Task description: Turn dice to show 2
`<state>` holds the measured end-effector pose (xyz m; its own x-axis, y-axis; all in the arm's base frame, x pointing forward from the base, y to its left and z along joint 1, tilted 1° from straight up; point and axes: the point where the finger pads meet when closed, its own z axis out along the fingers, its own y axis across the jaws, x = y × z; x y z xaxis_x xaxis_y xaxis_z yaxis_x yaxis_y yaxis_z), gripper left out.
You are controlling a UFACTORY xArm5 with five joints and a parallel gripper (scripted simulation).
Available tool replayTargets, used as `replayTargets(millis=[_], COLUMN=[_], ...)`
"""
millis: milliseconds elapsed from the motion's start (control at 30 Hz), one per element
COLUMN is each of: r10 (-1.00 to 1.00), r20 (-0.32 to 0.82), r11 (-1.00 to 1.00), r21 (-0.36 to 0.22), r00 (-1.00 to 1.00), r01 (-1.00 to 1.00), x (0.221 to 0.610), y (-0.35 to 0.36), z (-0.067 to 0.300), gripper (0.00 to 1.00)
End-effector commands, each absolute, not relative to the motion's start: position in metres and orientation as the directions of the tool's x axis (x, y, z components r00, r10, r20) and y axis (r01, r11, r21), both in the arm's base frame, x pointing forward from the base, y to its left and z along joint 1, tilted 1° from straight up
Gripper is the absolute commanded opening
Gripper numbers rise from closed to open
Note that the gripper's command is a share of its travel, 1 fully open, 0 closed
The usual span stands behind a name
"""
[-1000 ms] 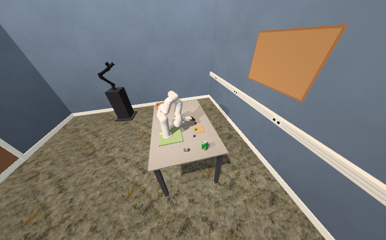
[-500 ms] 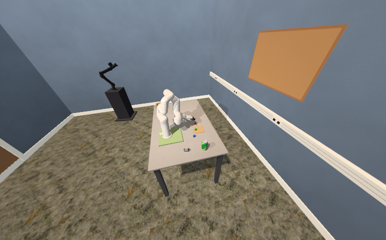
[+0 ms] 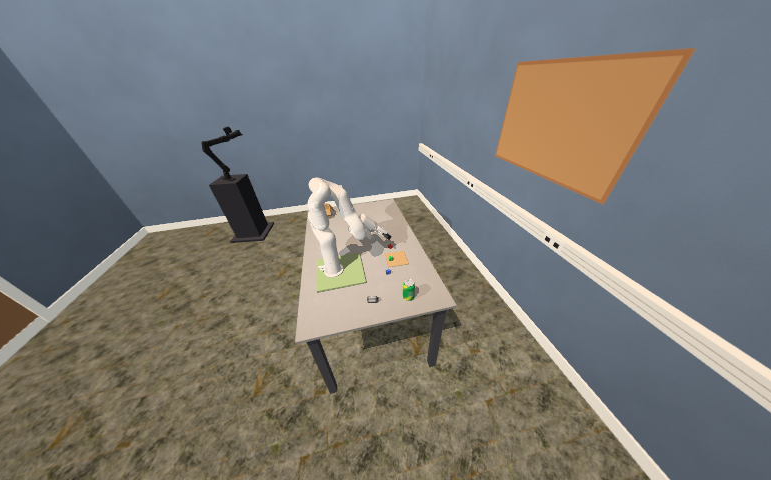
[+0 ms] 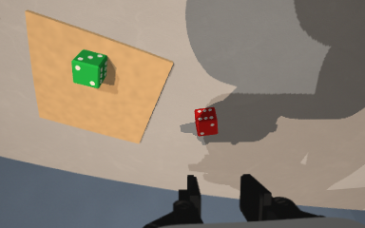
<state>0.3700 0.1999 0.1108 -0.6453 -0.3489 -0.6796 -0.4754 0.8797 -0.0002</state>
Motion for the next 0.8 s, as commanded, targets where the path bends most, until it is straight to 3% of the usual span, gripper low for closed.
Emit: replayTargets(millis=[0,400,767], r10=[-0.399,-0.439,-0.472], r20=[-0.545,-0.39,-0.143], r11=[0.88,0.879,0.879], r21=[0.0,0.0,0.0], r00=[-0.738,-0.81,-0.87], r01=[-0.476,-0.476,-0.477], x=[0.379,0.387,0.398], y=[0.205,0.209,0.215], z=[0.114,0.12,0.127], gripper=[0.42,0.42,0.42])
